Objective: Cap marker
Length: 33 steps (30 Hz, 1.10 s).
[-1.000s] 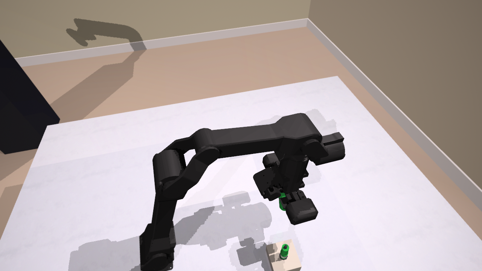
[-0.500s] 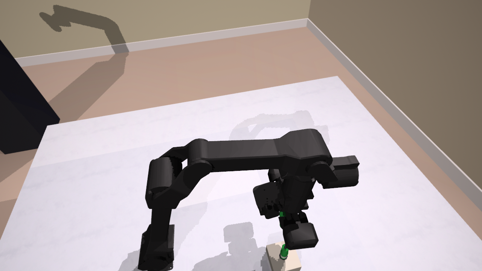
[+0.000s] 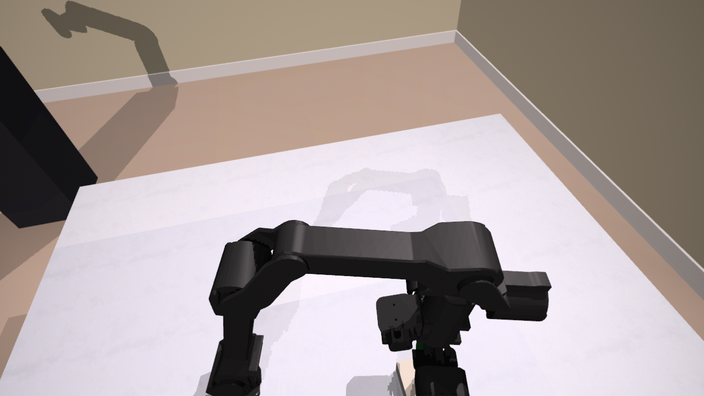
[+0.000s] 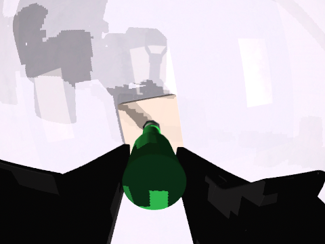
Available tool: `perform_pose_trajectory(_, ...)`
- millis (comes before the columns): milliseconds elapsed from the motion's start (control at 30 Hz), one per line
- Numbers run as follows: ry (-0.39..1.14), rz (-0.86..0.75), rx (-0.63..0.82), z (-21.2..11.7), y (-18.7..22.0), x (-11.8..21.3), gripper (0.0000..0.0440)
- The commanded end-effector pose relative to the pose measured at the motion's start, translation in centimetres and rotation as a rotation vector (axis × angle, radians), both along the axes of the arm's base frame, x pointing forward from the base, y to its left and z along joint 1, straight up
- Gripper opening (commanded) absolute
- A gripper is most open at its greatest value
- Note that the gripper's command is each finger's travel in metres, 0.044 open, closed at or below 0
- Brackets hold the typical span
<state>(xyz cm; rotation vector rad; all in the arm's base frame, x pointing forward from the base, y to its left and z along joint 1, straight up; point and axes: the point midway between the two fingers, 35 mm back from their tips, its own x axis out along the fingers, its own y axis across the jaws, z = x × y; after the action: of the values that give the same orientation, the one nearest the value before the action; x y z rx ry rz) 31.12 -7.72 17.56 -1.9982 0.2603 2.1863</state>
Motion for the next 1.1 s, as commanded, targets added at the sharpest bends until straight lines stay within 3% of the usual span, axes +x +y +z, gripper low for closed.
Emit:
perform_pose_trajectory(0, 0.003, -0.003, 0.014, -0.6, -0.1, 0.1, 0.0)
perform_pose_trajectory(800, 0.046, -0.015, 0.062, -6.6, 0.2, 0.0, 0.0)
perform_pose_trajectory(1033, 0.077, -0.014, 0.055, -7.9, 0.2, -0.6, 0.0184)
perform_pose_trajectory(1067, 0.082, -0.014, 0.059, -7.9, 0.2, -0.8, 0.0188)
